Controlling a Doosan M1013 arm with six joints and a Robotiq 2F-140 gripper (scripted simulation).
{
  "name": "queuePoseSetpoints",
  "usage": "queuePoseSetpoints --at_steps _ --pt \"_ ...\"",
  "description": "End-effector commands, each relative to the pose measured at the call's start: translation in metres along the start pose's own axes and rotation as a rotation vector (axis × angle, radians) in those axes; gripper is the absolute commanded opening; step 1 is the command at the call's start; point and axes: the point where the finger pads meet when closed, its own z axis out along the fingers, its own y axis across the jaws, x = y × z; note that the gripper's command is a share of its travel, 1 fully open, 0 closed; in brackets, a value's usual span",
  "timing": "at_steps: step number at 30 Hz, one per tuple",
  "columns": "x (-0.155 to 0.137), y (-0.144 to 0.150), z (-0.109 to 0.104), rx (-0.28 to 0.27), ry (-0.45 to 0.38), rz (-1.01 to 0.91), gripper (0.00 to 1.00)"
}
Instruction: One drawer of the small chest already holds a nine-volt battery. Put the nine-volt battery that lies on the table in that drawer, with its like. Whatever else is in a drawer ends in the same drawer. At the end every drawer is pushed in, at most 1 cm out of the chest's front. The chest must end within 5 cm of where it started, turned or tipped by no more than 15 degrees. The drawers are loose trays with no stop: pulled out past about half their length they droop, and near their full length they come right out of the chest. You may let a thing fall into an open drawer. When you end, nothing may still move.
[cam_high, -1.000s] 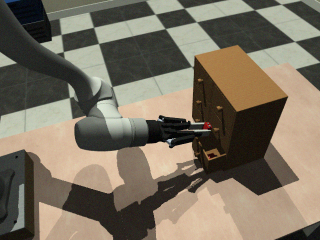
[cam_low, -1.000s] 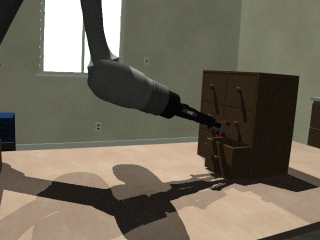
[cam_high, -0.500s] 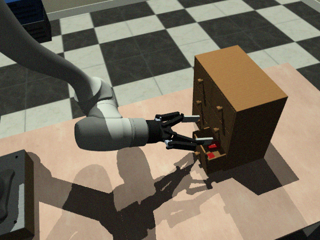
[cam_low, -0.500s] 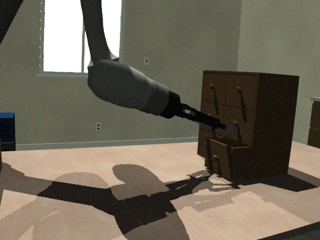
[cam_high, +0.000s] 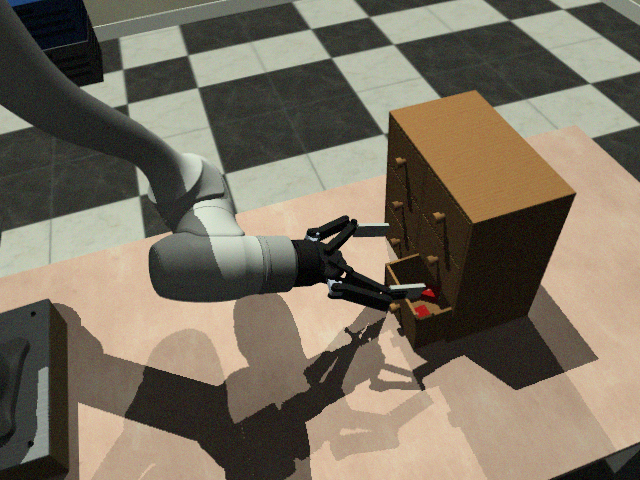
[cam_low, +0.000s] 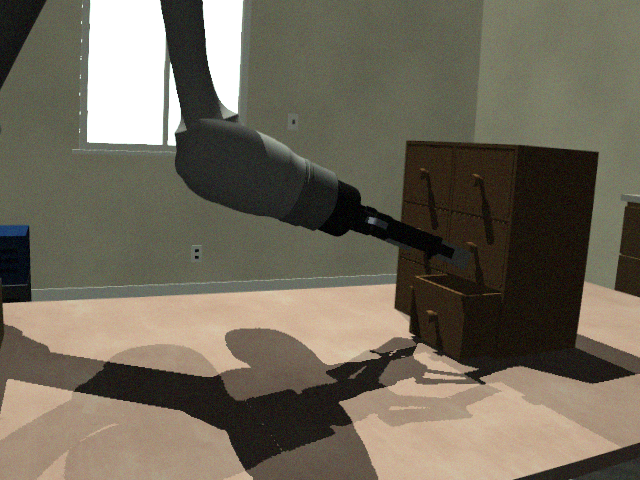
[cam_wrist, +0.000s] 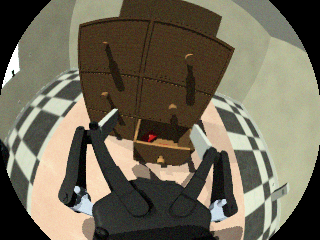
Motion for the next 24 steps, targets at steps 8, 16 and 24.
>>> queuePoseSetpoints --at_steps 8,16,24 --pt "-0.003 0.001 -0.024 0.002 0.006 0.0 1.0" --pt "-0.012 0.001 -0.053 0.002 0.006 0.0 1.0" --pt "-0.026 0.001 -0.1 0.002 0.006 0.0 1.0"
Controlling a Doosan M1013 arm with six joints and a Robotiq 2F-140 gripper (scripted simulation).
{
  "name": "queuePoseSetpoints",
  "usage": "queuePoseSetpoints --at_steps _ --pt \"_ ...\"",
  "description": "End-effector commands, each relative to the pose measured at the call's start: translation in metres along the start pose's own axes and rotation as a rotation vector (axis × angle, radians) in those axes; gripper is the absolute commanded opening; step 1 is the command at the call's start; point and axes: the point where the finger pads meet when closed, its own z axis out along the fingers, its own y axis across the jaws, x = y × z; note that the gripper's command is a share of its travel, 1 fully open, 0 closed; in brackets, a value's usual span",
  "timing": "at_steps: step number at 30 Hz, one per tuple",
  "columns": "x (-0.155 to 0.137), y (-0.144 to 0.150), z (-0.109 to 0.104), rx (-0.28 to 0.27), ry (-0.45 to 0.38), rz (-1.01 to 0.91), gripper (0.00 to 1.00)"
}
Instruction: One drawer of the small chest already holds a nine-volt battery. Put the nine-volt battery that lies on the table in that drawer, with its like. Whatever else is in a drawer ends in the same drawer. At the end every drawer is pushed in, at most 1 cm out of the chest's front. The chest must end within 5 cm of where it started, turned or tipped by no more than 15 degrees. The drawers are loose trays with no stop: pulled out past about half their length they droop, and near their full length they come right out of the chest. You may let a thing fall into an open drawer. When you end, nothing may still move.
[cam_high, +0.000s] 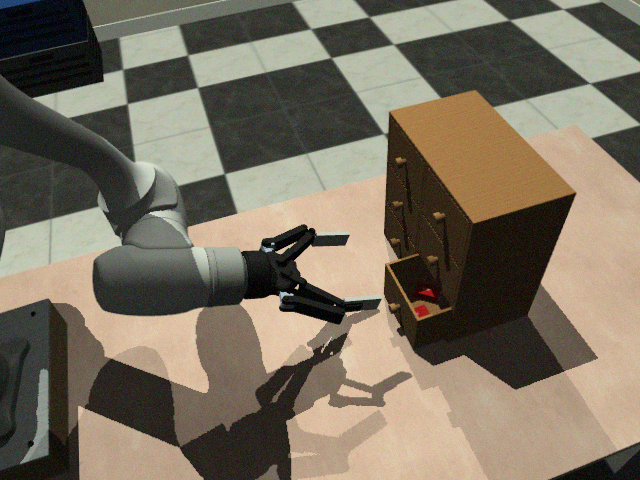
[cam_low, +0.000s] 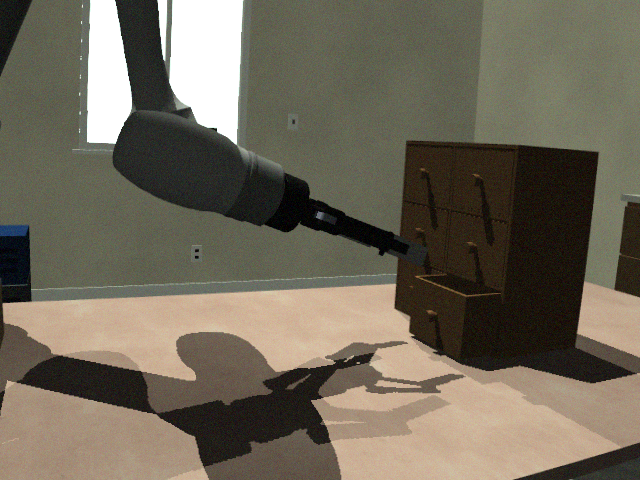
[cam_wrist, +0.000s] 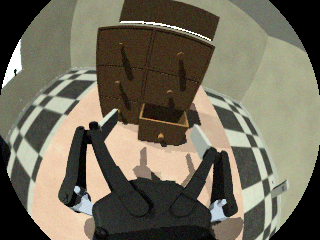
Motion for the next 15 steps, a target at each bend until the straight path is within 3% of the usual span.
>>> queuePoseSetpoints --at_steps 1,7,15 --pt "-0.008 -0.001 -0.03 0.003 0.0 -0.004 1.0" --pt "-0.017 -0.001 -0.06 0.003 0.0 -0.004 1.0" --pt "-0.023 0.0 -0.079 0.003 0.0 -0.004 1.0"
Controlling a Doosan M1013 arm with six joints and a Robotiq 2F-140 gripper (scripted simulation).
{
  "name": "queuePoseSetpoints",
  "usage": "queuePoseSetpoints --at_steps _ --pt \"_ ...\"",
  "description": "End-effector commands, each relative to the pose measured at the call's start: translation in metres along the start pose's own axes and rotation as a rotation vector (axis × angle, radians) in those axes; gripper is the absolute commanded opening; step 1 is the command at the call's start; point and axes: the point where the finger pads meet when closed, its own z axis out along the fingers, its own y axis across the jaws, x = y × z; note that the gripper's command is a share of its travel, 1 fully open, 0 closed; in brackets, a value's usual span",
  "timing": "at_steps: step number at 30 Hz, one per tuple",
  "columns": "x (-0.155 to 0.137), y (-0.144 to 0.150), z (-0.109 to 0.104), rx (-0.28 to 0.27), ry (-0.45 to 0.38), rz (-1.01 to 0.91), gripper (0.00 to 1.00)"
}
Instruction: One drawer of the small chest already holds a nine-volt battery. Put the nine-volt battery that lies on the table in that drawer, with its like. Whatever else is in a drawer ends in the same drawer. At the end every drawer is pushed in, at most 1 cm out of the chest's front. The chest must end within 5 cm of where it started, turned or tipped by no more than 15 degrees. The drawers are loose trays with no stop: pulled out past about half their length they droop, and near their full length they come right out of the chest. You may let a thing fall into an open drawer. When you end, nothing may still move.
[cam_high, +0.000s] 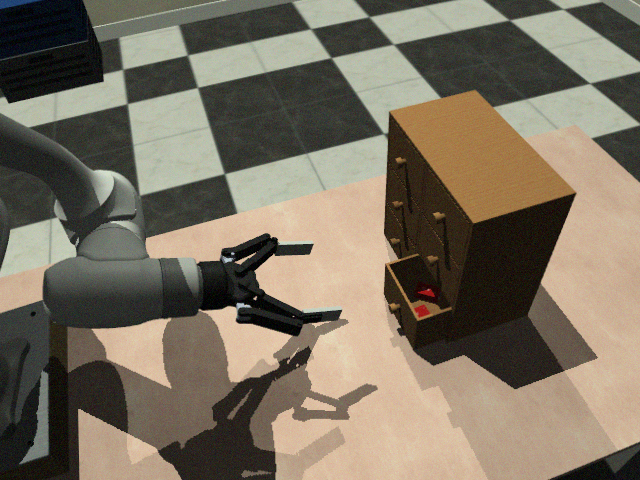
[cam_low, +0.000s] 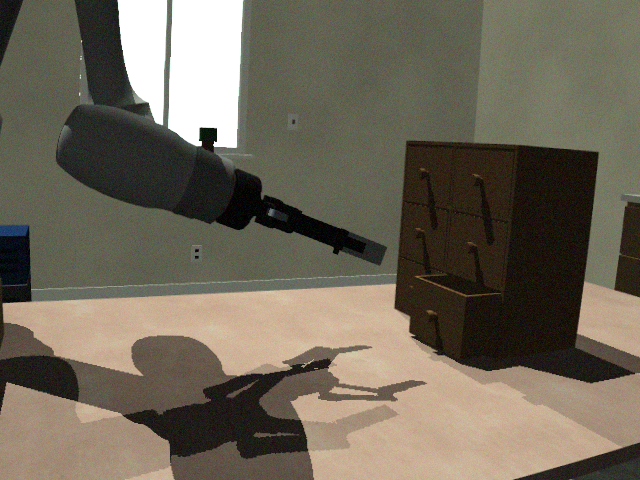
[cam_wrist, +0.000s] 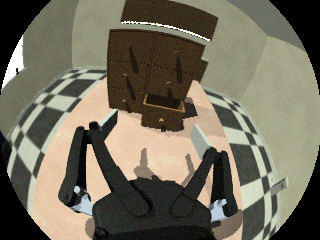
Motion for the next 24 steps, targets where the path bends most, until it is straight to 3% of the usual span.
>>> queuePoseSetpoints --at_steps 1,24 --pt "-0.0047 -0.001 -0.0169 0.003 0.0 -0.004 1.0" --pt "-0.0064 -0.001 -0.0232 0.003 -0.009 -0.004 1.0"
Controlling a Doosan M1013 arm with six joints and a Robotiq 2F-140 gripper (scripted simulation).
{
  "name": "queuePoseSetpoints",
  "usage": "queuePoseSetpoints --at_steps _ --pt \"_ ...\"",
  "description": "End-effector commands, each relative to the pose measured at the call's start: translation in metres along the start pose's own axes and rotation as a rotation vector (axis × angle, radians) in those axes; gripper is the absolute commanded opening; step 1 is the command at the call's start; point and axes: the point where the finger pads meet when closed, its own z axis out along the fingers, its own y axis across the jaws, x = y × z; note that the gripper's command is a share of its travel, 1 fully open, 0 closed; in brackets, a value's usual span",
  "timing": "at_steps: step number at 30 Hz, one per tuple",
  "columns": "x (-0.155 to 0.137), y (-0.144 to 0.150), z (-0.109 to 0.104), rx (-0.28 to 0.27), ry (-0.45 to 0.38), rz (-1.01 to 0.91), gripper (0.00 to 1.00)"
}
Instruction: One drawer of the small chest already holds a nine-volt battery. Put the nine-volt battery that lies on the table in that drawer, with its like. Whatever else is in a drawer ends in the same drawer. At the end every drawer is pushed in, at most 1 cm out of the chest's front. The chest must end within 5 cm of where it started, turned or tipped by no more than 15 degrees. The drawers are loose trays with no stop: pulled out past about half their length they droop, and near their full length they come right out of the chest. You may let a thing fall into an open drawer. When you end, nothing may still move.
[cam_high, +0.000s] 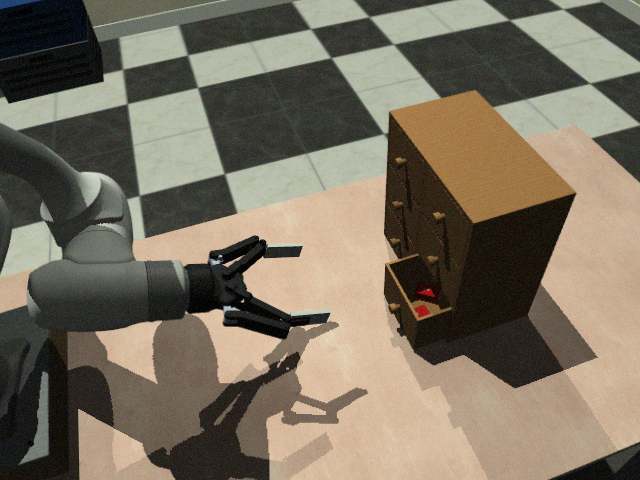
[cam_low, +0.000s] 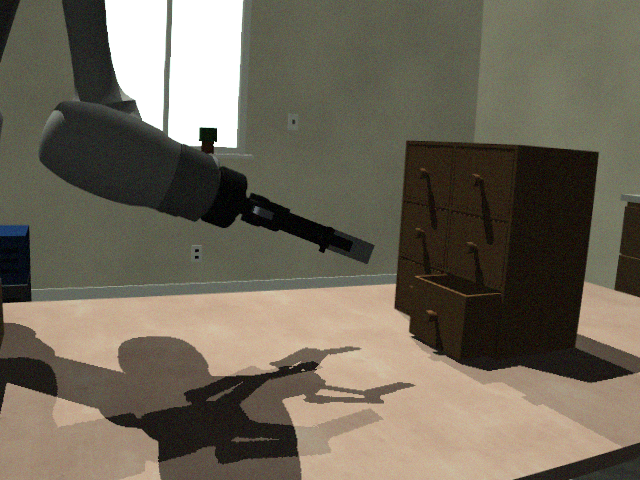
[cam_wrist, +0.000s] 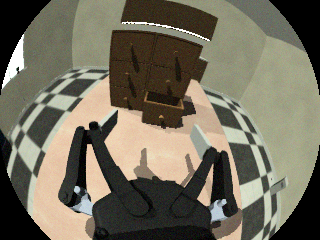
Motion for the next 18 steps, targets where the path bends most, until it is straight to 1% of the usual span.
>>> queuePoseSetpoints --at_steps 1,9,18 --pt "-0.0022 -0.0015 -0.0037 0.004 -0.012 -0.003 1.0" --pt "-0.0016 -0.0015 -0.0039 0.004 -0.033 -0.003 1.0" --pt "0.0004 -0.0014 -0.0048 0.003 -0.096 -0.003 1.0"
